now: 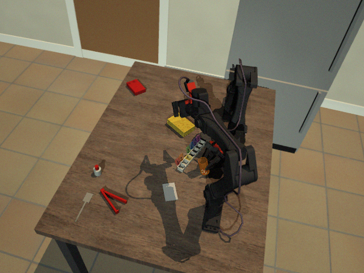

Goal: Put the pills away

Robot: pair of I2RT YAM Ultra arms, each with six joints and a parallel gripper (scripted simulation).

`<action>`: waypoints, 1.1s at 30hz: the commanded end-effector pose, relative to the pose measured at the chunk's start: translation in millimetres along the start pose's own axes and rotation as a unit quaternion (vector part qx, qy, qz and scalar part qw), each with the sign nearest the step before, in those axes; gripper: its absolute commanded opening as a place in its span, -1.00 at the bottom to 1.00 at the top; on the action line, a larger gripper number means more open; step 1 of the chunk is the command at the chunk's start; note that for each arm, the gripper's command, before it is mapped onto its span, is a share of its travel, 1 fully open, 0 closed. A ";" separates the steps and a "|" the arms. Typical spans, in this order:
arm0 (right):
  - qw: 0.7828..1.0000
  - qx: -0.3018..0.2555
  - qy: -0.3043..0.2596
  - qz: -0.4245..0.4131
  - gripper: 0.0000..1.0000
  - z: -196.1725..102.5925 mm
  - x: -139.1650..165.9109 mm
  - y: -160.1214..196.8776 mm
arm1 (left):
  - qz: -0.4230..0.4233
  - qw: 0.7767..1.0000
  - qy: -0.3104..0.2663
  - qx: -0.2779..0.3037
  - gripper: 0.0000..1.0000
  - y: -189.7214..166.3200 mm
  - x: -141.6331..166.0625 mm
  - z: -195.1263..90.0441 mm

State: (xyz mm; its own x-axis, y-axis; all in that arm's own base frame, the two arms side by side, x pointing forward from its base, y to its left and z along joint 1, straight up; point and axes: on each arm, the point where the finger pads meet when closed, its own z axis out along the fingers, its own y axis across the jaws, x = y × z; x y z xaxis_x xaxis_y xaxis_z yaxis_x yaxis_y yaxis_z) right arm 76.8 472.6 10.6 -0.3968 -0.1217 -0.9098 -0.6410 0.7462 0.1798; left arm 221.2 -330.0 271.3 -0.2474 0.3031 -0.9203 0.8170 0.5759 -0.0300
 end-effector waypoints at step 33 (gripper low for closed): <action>0.904 0.181 0.202 0.329 -0.28 2.7 -28.0 21.9 | 0.004 1.000 -0.015 0.006 1.00 -2.4 -8.1 -4.0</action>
State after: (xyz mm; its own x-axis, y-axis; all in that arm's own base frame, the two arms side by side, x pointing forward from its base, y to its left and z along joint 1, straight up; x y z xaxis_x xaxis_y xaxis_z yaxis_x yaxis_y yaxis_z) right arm 75.5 490.0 25.5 -0.8698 0.2322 -0.4353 0.0306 0.9060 0.4221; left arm 221.2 -330.0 271.3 -0.2474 0.3031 -0.9203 0.8170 0.5759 -0.0300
